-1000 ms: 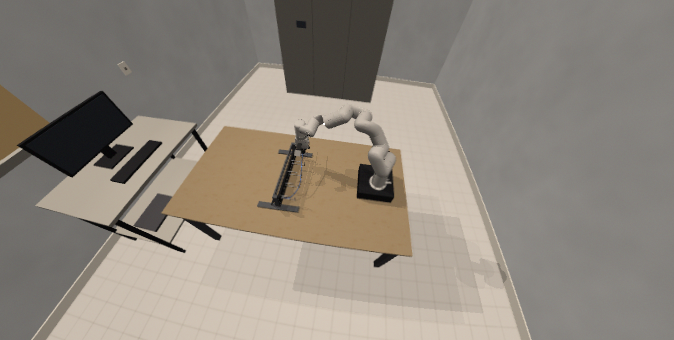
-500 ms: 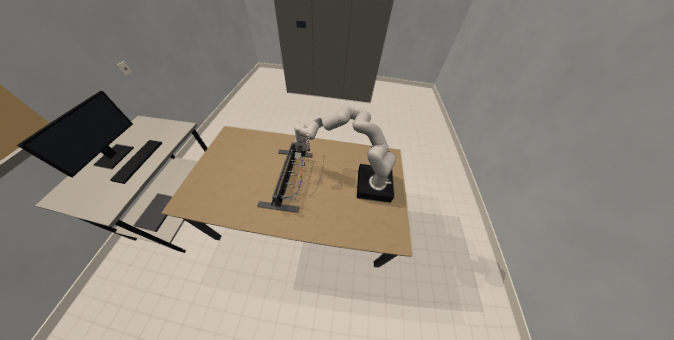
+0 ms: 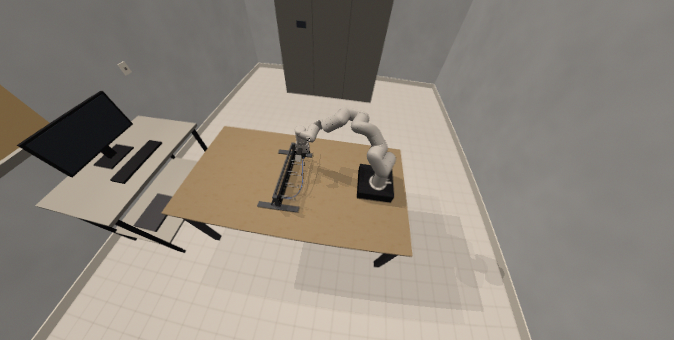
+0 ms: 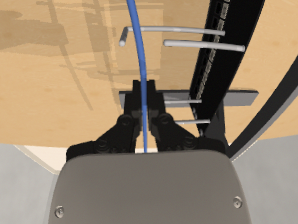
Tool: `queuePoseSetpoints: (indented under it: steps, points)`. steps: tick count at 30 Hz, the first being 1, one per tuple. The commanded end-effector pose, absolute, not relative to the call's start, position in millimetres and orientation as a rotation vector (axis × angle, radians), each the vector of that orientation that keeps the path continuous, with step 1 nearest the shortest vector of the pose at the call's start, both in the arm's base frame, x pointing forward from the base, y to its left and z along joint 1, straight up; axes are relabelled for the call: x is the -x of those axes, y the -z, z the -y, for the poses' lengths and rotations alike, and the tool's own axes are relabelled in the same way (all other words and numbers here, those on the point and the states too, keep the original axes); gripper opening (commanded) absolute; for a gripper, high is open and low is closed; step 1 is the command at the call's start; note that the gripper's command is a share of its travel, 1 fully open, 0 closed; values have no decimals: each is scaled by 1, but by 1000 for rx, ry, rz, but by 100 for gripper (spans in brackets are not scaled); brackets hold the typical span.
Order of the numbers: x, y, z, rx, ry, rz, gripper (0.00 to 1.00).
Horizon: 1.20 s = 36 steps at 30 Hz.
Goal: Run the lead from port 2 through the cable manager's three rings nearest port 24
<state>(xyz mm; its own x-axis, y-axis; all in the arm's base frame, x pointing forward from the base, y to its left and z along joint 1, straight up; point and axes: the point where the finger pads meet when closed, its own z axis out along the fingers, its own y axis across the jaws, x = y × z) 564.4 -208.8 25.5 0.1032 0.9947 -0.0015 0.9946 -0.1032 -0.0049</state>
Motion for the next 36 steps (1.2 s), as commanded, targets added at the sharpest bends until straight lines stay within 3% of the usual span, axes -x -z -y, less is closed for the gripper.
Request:
queuePoseSetpoints:
  steps: [1, 36]
  points:
    - [-566, -20, 209, 2334, -4, 2105, 0]
    - [-566, 0, 209, 2334, -4, 2105, 0]
